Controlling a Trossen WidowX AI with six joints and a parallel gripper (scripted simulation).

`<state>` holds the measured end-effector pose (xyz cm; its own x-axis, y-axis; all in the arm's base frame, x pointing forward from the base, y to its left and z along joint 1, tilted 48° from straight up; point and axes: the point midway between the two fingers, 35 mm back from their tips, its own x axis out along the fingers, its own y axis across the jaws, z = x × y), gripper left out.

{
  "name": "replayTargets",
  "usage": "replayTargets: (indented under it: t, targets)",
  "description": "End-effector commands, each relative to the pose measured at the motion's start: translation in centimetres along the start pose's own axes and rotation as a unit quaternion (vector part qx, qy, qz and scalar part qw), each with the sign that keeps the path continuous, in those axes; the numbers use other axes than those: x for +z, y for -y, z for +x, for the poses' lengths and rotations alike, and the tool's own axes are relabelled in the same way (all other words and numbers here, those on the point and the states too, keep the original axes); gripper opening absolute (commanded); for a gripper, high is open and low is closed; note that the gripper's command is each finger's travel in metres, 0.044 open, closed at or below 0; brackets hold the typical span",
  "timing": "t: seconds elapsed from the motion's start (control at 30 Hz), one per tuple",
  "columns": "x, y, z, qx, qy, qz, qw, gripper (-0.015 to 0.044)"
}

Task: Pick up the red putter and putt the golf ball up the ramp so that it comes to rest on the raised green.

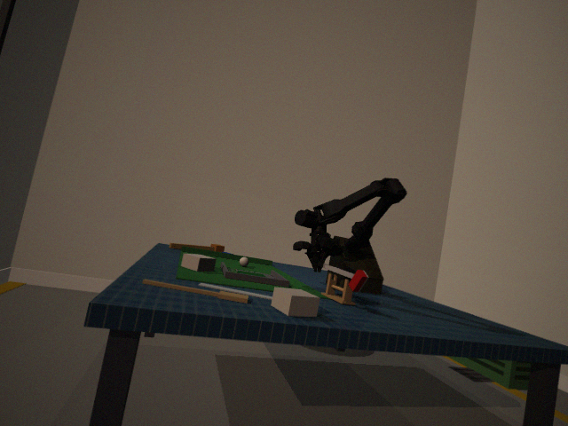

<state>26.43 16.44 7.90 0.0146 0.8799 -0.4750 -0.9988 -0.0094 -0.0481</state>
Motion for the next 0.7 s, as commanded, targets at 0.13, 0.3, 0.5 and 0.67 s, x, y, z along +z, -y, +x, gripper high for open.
replayTargets:
  t: [0.13, 0.3, 0.5, 0.67]
  targets:
    - [1.3, 0.2, -3.6, -0.006, 0.007, -0.007, 1.000, 0.0000]
    - [2.2, -0.1, -5.6, -0.007, 0.012, -0.007, 1.000, 0.0000]
    - [1.7, -0.3, -5.6, -0.004, 0.007, 0.002, 1.000, 0.0000]
    - [-0.7, 1.1, -6.5, -0.018, -0.012, 0.062, 0.998, 0.0000]
